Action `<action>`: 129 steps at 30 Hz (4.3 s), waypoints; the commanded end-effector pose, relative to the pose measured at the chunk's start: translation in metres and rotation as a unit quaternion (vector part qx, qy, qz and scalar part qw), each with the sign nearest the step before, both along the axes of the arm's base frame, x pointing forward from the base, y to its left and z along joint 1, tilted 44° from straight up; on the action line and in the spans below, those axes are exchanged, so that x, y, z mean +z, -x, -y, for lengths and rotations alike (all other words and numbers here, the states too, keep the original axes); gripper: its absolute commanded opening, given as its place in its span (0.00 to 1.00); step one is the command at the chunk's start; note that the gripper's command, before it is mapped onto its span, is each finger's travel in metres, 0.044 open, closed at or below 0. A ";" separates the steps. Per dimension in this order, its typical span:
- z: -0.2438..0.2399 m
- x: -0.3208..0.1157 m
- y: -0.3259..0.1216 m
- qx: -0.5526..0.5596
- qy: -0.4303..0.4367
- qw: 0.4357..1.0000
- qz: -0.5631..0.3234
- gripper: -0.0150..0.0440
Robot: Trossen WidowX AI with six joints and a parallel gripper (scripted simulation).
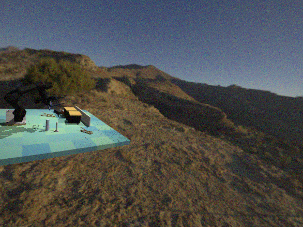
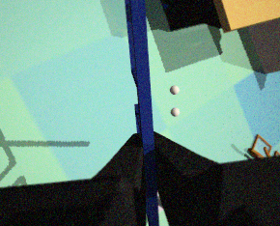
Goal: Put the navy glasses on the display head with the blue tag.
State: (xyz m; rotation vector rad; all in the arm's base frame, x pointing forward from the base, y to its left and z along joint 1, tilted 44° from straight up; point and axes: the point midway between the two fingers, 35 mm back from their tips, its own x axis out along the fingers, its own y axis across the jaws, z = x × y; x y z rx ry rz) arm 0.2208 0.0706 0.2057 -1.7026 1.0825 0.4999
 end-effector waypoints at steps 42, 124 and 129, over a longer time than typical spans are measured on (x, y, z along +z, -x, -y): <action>0.039 0.040 0.041 0.286 0.152 0.946 -0.011 0.25; -0.039 -0.135 -0.034 -0.090 0.134 0.965 -0.206 0.25; -0.034 -0.138 -0.034 -0.088 0.133 0.966 -0.204 0.25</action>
